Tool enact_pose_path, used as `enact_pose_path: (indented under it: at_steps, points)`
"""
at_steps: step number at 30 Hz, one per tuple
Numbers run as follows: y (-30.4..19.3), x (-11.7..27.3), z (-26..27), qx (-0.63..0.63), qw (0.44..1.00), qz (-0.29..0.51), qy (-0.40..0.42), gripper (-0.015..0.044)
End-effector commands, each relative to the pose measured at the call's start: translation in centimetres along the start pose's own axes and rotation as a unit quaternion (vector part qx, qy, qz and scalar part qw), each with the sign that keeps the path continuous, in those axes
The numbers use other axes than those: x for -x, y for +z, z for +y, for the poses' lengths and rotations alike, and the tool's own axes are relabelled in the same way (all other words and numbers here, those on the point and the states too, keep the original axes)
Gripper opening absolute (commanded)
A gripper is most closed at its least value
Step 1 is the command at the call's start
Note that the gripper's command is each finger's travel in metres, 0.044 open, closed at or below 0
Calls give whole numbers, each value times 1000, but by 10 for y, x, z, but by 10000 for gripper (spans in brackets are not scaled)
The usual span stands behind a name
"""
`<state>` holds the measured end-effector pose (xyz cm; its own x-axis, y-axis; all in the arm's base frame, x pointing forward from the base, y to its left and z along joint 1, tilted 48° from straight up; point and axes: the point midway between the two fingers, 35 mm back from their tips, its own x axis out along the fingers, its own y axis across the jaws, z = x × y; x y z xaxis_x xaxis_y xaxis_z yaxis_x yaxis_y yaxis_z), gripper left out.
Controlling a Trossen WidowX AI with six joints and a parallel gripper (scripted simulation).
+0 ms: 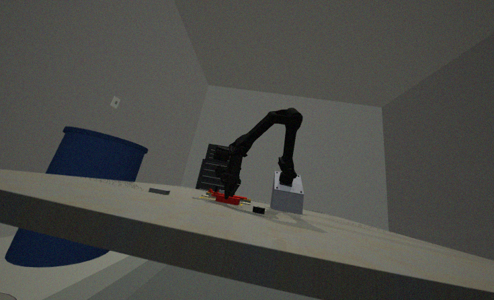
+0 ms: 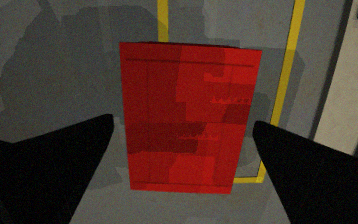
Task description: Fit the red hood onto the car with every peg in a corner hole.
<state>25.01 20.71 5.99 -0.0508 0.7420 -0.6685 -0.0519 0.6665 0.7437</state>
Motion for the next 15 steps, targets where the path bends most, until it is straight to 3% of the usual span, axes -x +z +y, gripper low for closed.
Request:
enact_pose_path:
  at_steps: [1,13,15]
  points:
    - [-1,-3,0,-2,1000,1,-2,440]
    - [-1,-9,0,-2,1000,1,-2,440]
    - [0,-6,0,0,1000,0,0,387]
